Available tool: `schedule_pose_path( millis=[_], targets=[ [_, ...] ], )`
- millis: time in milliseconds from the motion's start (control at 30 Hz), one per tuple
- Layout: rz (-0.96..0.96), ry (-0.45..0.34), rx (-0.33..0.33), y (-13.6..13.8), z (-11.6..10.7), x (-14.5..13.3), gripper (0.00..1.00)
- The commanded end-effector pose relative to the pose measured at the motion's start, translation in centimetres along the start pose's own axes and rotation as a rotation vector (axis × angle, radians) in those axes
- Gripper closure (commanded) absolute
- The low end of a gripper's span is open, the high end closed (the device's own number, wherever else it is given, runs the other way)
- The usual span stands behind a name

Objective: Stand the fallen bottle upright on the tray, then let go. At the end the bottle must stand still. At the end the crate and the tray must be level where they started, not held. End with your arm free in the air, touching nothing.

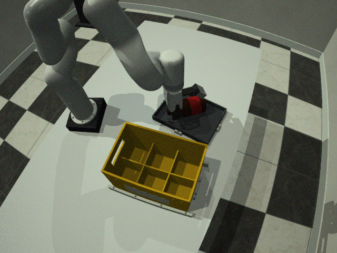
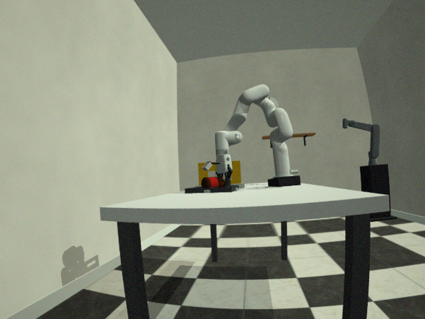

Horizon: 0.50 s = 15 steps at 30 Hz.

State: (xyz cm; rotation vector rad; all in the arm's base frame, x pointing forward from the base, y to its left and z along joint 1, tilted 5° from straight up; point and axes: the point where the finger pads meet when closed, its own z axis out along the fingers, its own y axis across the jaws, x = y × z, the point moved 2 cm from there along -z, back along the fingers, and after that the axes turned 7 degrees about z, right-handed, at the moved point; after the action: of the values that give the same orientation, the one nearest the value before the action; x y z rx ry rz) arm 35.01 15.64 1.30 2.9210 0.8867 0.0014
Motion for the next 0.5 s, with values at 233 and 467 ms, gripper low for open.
schedule_pose_path(
  millis=[233, 467],
  targets=[
    [0.000, 0.004, 0.000, 0.02, -0.09, 0.13, 0.35],
    [0.000, 0.004, 0.000, 0.02, -0.09, 0.13, 1.00]
  ],
)
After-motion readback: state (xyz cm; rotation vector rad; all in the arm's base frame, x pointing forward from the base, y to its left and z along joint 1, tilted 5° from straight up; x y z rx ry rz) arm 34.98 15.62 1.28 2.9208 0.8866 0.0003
